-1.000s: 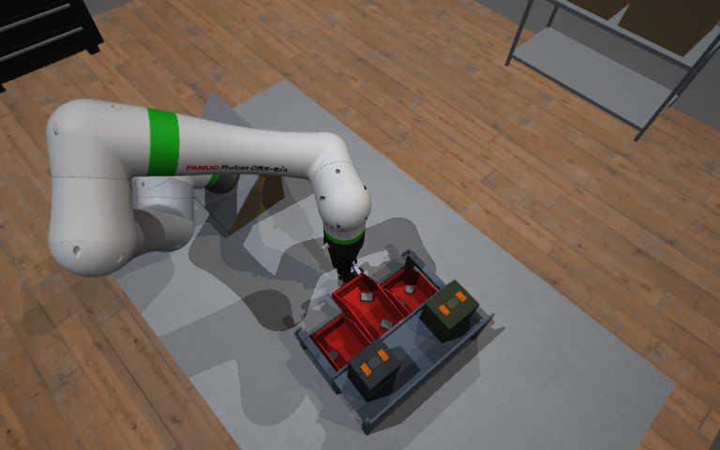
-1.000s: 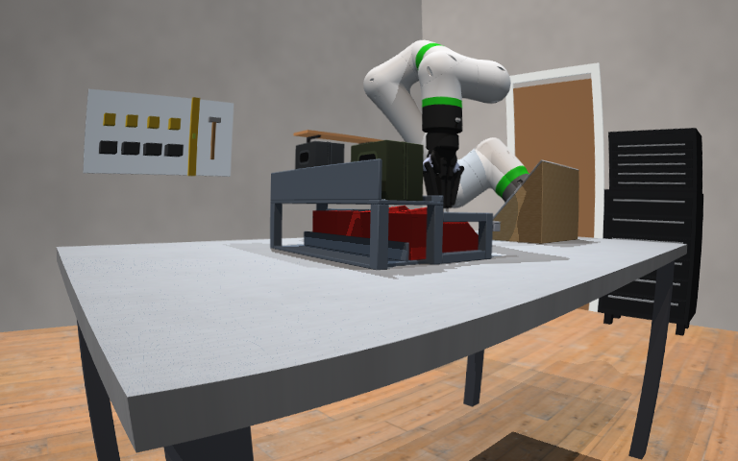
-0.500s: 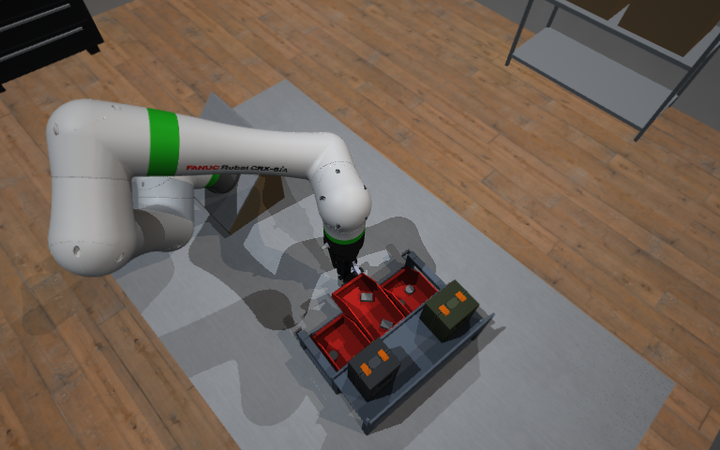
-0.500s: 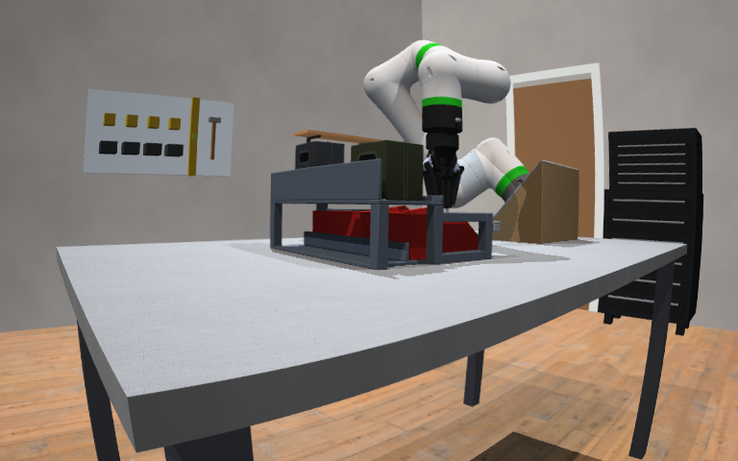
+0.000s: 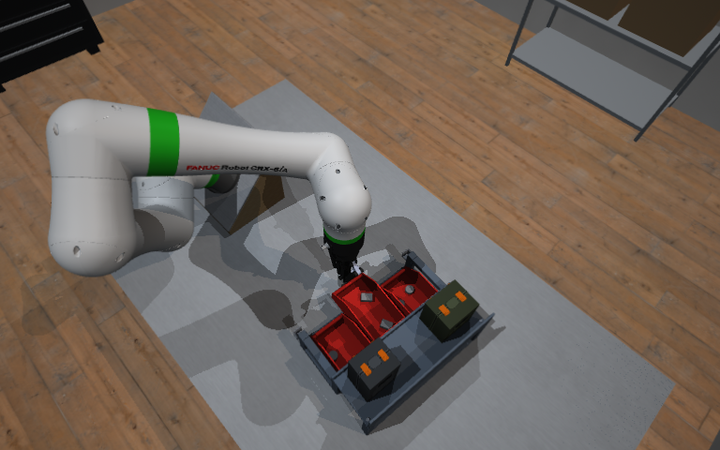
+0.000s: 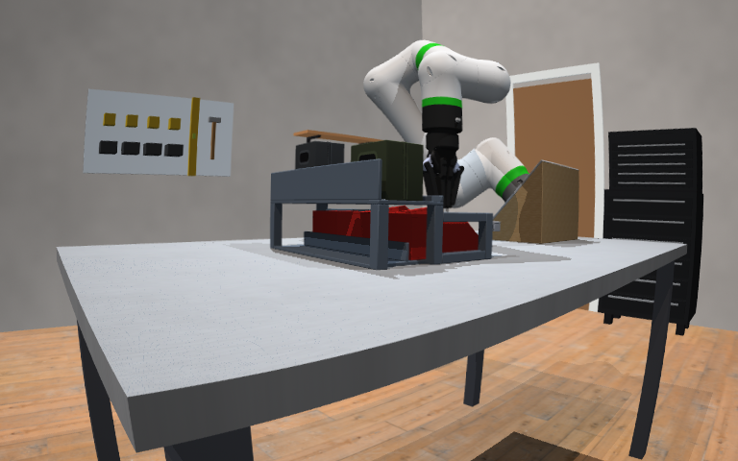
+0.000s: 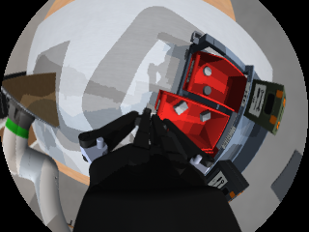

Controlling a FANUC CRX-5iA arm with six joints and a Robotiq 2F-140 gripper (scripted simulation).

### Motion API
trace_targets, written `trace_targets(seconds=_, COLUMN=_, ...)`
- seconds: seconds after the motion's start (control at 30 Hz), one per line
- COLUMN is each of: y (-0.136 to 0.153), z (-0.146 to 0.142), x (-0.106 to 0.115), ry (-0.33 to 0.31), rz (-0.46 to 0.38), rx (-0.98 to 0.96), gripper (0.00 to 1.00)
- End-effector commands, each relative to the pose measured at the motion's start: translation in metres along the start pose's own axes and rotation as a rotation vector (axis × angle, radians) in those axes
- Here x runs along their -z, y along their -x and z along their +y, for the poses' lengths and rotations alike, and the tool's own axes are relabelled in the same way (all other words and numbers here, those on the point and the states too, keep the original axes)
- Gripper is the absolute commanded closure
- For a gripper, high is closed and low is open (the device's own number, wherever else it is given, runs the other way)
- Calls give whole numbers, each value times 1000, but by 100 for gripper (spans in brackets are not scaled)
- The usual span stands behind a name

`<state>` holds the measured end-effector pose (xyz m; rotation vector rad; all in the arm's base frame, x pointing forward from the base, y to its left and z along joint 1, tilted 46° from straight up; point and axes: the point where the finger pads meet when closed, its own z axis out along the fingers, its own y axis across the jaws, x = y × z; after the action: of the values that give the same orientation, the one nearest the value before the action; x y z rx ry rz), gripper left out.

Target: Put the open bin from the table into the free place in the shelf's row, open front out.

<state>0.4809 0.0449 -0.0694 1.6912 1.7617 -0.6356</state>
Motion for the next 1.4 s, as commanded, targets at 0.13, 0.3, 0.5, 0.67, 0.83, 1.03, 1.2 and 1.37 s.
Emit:
trace_targets(seconds=0.13, y=0, z=1, x=0, ry=0, rz=0, rx=0, gripper=100)
trace_targets(seconds=0.3, y=0, z=1, x=0, ry=0, rz=0, rx=0, gripper=100)
trace_targets(seconds=0.5, y=0, z=2, x=0, ry=0, rz=0, rx=0, gripper=100)
trace_targets(seconds=0.67, y=0, z=3, x=0, ry=0, rz=0, rx=0, gripper=100)
trace_targets(seconds=0.83, y=0, z=5, x=0, ry=0, rz=0, rx=0, gripper=100)
trace_targets(seconds=1.03, y=0, z=6, x=0, ry=0, rz=0, rx=0, gripper=100)
trace_targets(seconds=1.2, y=0, z=8, x=0, ry=0, rz=0, rx=0, gripper=100)
trace_targets(seconds=1.37, y=0, z=11, x=0, ry=0, rz=0, rx=0, gripper=100)
